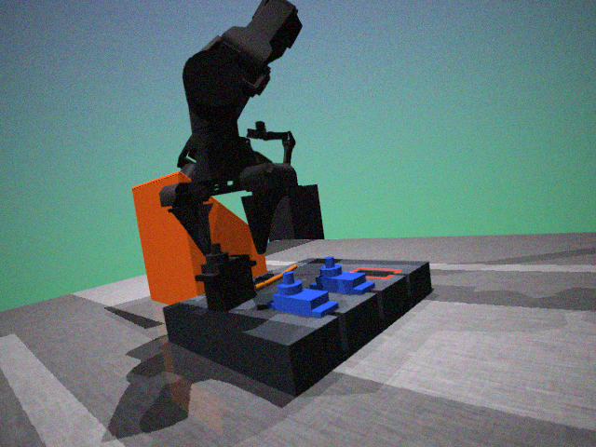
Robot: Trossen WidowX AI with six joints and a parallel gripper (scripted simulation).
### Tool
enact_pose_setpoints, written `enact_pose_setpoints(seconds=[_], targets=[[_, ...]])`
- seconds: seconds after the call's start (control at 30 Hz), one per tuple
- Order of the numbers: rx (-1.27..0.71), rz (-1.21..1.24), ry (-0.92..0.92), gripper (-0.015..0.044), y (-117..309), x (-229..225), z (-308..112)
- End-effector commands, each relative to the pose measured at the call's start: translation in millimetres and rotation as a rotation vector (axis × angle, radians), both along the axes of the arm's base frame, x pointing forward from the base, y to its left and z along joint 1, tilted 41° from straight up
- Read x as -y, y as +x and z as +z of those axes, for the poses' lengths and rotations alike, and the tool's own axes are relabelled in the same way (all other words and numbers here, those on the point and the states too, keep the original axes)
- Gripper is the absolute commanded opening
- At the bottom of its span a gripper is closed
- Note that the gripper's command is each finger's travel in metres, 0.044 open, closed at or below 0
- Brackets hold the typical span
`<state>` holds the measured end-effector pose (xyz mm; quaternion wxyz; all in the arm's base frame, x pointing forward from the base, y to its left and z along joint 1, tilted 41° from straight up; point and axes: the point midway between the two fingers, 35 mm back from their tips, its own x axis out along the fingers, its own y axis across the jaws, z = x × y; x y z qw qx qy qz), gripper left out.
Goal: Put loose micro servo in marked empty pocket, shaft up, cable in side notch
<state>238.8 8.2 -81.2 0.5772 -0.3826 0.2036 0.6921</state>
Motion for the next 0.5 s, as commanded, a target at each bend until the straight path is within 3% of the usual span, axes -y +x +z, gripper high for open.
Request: enact_pose_setpoints(seconds=[0.0, 0.13, 0.47], targets=[[-0.008, -0.001, 0.006, 0.0440, -2.4, -6.8, -6.2], [-0.008, -0.001, 0.007, 0.0440, -2.8, -9.4, -9.1], [-0.008, -0.001, 0.007, 0.0177, -2.8, -9.4, -9.1]])
